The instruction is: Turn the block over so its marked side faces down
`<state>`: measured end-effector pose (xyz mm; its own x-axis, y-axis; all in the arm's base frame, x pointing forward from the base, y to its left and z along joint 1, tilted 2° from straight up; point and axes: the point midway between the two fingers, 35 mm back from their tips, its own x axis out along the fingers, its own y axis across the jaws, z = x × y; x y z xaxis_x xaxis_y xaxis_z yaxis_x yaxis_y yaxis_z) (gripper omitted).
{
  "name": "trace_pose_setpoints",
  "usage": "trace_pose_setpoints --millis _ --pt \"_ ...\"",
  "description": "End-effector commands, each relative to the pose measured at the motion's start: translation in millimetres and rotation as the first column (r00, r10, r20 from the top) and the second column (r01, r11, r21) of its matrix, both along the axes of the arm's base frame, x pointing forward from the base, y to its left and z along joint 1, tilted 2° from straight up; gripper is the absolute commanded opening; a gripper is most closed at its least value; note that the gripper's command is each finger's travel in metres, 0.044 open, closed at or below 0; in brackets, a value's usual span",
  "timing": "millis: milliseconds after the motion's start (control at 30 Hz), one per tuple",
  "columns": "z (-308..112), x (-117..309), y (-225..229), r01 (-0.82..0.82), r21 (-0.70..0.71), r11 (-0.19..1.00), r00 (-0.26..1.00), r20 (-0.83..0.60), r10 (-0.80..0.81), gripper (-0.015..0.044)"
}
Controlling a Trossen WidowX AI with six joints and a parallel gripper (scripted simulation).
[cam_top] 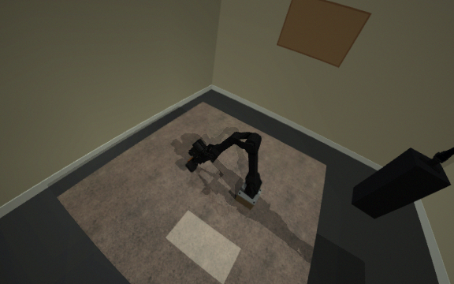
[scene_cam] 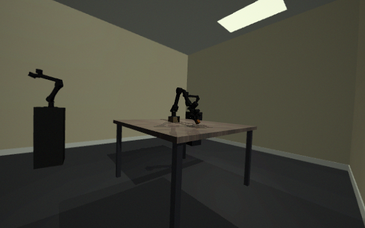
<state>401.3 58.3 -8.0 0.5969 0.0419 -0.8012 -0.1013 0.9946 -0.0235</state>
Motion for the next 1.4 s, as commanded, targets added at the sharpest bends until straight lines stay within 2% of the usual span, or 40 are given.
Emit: trace_pose_setpoints --millis 0,800,1367 --pt "-8 1 0 -0.003 0.000 1.000 0.999 0.047 0.003 0.0000" --pt "-19 -12 -3 -0.017 0.032 0.999 0.922 0.386 0.004 0.0000" --pt "-16 -13 -3 -0.019 0.035 0.999 0.907 0.422 0.003 0.0000"
